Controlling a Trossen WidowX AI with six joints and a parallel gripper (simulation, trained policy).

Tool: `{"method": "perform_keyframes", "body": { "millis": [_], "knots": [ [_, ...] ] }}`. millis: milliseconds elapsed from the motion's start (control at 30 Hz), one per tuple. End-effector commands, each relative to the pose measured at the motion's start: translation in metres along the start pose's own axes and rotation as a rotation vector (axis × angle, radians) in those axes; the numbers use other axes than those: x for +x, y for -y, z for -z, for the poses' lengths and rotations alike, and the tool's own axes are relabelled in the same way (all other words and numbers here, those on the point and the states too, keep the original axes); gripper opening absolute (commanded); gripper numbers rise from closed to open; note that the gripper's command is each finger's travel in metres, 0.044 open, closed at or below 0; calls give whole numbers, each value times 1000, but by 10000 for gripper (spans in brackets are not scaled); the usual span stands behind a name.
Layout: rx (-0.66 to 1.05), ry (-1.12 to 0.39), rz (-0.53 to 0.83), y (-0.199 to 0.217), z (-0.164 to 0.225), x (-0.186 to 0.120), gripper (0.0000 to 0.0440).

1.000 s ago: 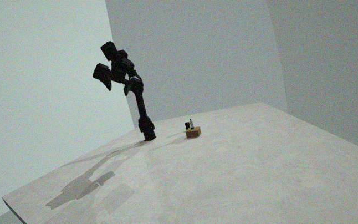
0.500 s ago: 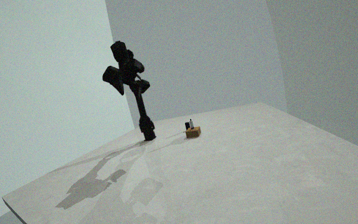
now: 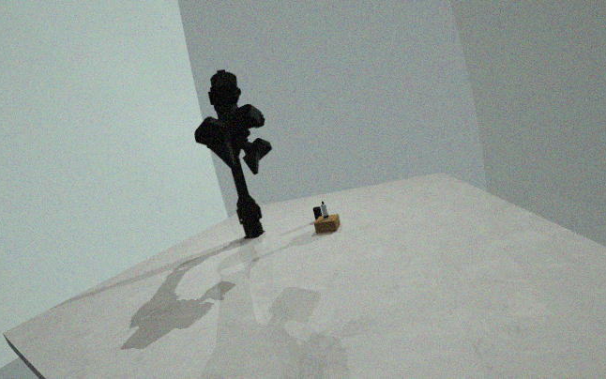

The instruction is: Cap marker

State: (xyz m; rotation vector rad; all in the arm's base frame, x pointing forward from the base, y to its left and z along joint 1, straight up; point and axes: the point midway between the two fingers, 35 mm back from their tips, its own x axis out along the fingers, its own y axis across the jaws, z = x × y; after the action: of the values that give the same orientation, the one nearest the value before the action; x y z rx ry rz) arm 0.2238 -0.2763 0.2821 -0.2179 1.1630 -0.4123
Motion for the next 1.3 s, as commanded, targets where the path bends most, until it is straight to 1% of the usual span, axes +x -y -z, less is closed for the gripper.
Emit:
{"method": "perform_keyframes", "body": {
  "millis": [0,633,1267],
  "knots": [
    [-5,-20,-23,-11,-5,11,309],
    [-49,-78,-106,-68,-31,38,308],
    [-86,-136,-169,-130,-48,52,312]
  ]
}}
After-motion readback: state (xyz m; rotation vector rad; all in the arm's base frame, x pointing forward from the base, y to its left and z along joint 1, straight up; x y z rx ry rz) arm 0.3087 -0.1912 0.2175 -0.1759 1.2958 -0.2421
